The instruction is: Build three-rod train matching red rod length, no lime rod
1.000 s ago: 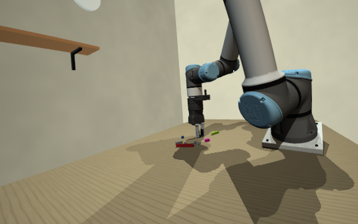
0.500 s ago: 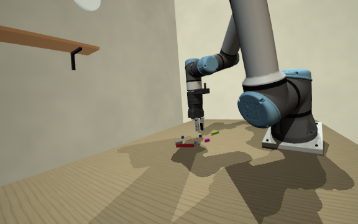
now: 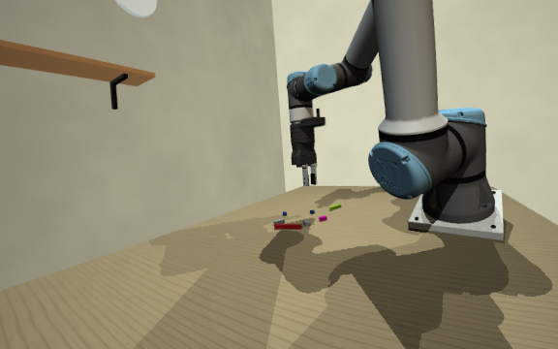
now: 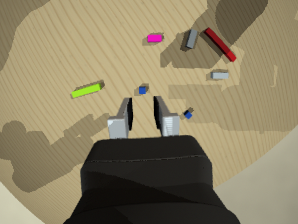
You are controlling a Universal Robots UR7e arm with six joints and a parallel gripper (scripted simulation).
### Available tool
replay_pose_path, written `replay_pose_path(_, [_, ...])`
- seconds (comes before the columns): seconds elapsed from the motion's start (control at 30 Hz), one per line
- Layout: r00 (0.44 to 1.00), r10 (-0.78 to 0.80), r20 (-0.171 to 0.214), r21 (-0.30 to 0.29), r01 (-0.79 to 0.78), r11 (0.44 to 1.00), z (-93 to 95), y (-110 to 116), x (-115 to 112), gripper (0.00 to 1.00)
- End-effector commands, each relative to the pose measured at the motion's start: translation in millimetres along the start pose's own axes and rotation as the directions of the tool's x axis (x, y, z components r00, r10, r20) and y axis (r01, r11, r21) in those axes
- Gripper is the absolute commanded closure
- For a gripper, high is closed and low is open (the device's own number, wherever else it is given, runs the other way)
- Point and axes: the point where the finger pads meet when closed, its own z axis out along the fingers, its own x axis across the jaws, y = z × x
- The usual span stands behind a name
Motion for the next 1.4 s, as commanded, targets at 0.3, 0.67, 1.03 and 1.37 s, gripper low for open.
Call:
replay_pose_path(0.3, [1.0, 0.0, -0.001, 0.007, 0.0, 1.0, -3.0, -1.8, 0.0, 0.0])
replay_pose_path(0.67, [1.0, 0.0, -0.001, 0.007, 0.0, 1.0, -2.9, -1.9, 0.1, 0.0])
replay_pose_path(1.03, [0.991, 0.131, 0.001, 0.009, -0.131, 0.991, 6.7, -35.5, 36.5, 0.0])
replay_pose_path(1.37, [0.951, 0.31, 0.0, 0.01, -0.31, 0.951, 19.1, -83.3, 78.2, 0.0])
